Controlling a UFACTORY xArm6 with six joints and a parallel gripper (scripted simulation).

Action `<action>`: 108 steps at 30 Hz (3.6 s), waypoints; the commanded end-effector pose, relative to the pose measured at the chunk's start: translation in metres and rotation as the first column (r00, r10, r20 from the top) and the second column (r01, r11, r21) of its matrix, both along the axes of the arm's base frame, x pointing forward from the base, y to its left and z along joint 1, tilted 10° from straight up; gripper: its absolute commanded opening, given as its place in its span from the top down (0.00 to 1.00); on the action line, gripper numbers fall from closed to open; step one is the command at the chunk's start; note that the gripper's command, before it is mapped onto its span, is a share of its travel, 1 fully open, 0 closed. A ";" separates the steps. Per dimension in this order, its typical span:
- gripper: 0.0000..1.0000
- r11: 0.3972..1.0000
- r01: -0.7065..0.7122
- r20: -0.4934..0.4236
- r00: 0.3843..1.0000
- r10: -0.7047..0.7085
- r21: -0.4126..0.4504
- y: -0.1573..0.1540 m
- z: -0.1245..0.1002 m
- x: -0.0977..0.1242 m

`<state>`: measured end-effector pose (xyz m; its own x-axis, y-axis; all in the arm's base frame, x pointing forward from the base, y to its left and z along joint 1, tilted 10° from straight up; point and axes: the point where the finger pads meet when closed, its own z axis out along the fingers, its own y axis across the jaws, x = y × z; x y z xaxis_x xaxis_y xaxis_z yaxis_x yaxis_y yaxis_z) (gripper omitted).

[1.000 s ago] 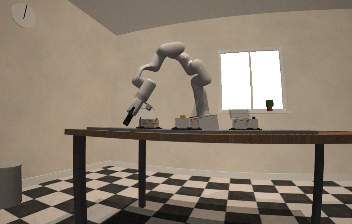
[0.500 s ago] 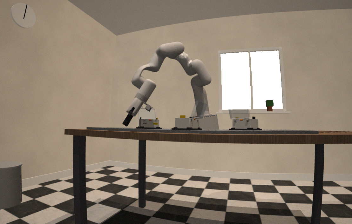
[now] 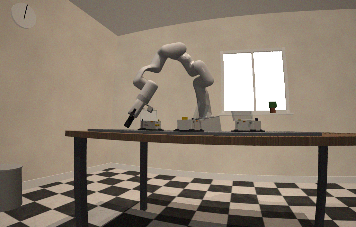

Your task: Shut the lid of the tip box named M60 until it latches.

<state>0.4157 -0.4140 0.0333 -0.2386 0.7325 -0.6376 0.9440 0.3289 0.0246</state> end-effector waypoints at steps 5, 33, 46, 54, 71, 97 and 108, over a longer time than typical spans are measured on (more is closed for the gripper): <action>1.00 1.000 0.000 0.003 1.000 0.000 -0.002 -0.001 0.002 0.001; 1.00 1.000 0.000 0.003 1.000 0.000 -0.002 0.007 0.051 -0.003; 1.00 1.000 0.000 0.003 1.000 0.000 -0.003 0.016 0.110 -0.008; 1.00 1.000 0.000 0.003 1.000 0.000 -0.003 0.020 0.140 -0.010; 1.00 1.000 0.000 0.003 1.000 0.000 -0.003 0.025 0.170 -0.012; 1.00 0.966 0.256 0.040 0.966 -0.257 0.024 0.015 0.169 -0.067; 1.00 0.966 0.256 0.040 0.966 -0.257 0.023 0.007 0.169 -0.111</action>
